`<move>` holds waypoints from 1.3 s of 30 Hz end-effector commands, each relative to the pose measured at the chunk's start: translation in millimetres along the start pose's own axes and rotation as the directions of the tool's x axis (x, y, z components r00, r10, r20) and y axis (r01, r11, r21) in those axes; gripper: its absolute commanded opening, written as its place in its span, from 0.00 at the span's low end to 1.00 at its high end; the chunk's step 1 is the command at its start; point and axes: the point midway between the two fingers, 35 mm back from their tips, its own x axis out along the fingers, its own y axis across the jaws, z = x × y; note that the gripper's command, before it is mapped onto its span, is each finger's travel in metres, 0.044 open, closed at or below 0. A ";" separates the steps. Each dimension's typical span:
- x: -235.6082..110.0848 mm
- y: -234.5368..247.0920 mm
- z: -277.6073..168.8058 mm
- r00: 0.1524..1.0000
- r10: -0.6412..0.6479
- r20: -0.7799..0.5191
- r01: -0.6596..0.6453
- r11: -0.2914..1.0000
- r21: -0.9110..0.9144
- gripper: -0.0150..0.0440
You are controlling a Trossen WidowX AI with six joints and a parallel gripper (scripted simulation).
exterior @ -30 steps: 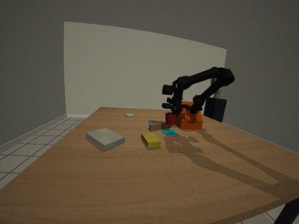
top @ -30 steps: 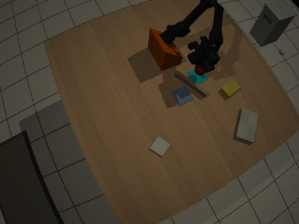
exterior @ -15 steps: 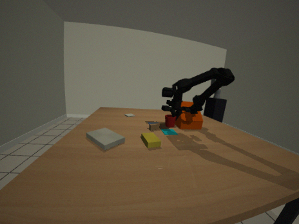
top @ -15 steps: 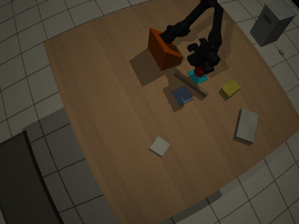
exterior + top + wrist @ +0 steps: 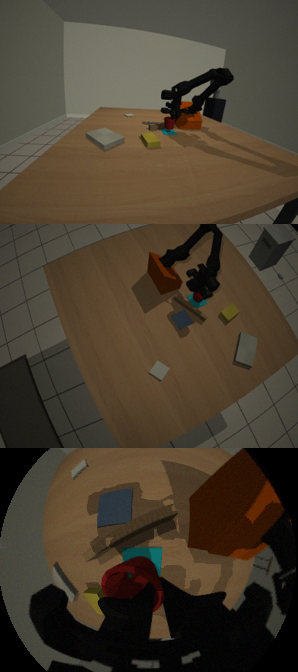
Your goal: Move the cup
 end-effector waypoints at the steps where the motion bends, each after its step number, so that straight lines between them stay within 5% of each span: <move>1: 5.3 -1.4 -0.5 1.000 -0.002 -0.005 0.002 1.000 0.005 0.25; 30: 17.6 -1.8 -2.1 1.000 0.000 -0.005 0.000 1.000 0.000 0.25; 35: 17.6 -1.8 -2.1 1.000 0.000 -0.005 0.000 1.000 0.000 0.47; 39: 17.6 -1.8 -2.1 1.000 0.000 -0.005 0.000 1.000 0.000 0.47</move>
